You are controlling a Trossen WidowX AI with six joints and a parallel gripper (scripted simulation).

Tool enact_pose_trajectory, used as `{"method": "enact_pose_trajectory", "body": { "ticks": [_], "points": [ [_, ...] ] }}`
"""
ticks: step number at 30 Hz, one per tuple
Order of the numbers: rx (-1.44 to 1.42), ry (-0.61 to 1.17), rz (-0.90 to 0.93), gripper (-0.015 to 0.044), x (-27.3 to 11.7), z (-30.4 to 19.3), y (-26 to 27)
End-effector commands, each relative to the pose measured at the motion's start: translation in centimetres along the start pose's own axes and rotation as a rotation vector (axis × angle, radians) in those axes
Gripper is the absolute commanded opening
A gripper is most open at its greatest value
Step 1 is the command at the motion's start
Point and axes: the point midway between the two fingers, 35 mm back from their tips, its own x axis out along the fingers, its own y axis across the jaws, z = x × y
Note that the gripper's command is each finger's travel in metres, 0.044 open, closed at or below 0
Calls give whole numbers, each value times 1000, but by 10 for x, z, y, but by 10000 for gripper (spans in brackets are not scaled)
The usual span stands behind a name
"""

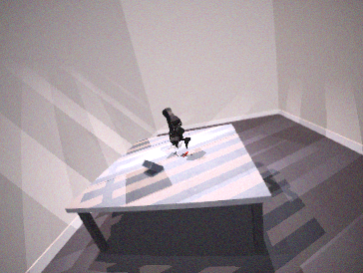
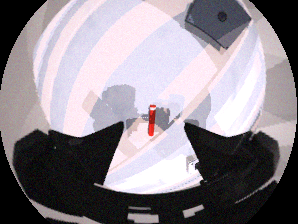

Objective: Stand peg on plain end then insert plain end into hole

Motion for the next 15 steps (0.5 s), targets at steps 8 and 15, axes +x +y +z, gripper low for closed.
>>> {"method": "enact_pose_trajectory", "body": {
  "ticks": [8,15],
  "points": [
    [7,10,-2,440,20,0,1],
    [7,10,-2,440,31,0,1]
  ]
}}
